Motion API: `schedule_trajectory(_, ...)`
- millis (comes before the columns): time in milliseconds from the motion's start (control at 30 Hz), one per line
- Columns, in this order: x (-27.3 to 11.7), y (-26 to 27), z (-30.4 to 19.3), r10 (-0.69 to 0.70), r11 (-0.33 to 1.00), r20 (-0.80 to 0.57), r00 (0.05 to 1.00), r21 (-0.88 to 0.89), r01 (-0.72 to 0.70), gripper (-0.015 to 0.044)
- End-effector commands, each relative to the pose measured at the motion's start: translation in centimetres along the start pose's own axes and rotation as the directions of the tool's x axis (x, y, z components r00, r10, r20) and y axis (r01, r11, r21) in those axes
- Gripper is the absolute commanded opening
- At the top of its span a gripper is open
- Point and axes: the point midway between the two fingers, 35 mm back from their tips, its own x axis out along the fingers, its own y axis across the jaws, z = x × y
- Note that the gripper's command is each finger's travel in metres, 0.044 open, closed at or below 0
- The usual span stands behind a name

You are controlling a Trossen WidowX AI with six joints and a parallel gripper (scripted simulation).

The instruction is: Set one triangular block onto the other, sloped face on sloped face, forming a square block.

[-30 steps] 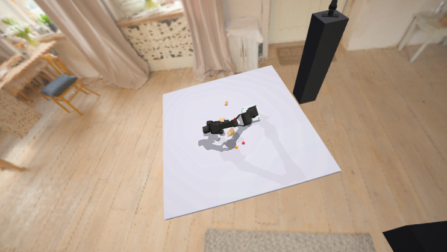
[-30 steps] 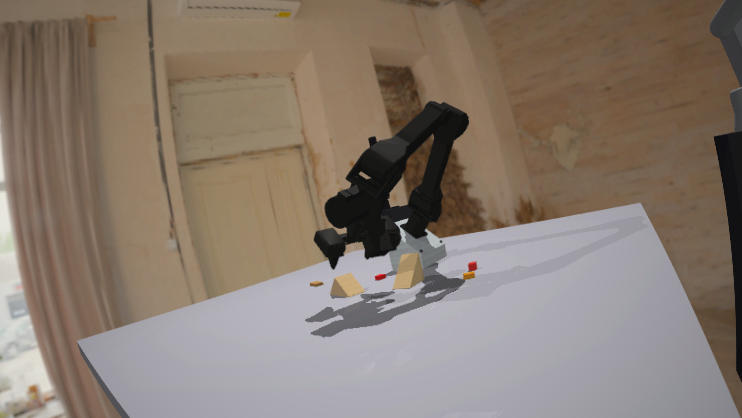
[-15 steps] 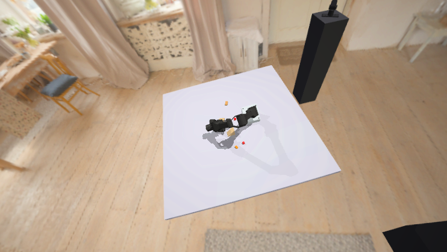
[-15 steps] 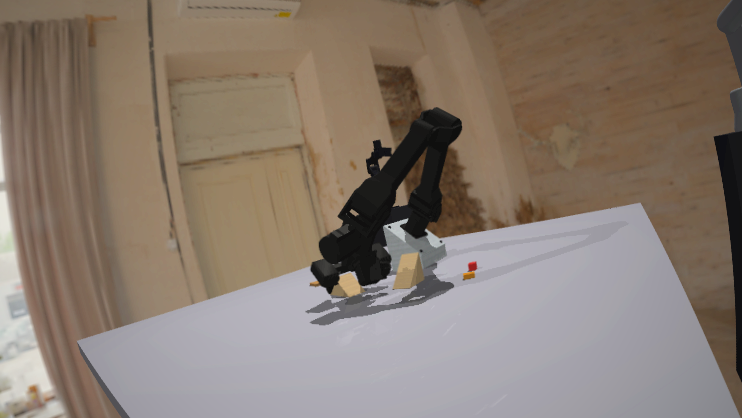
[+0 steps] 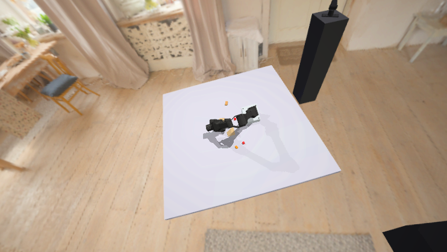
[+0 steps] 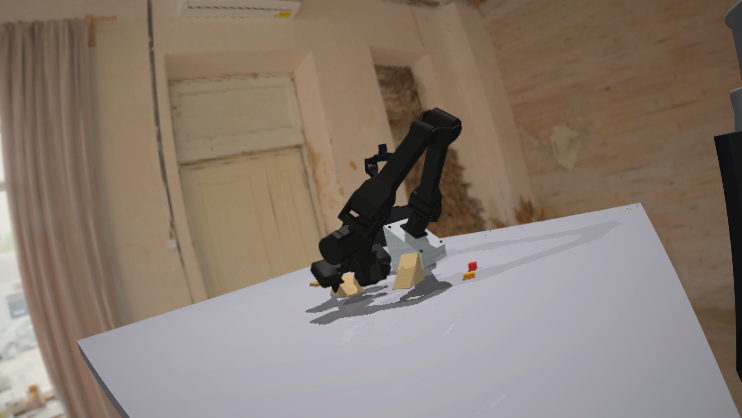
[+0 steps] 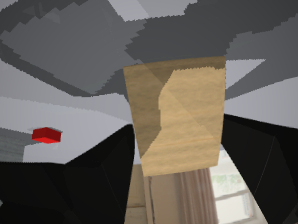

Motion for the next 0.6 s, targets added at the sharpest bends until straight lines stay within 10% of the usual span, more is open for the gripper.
schedule_trajectory(0,0.0,0.0,0.0,0.000,1.000,0.000,1.000,0.000,0.000,0.0197)
schedule_trajectory(567,-2.2,-0.4,-2.1,-0.002,1.000,-0.001,1.000,0.001,0.002,0.0000)
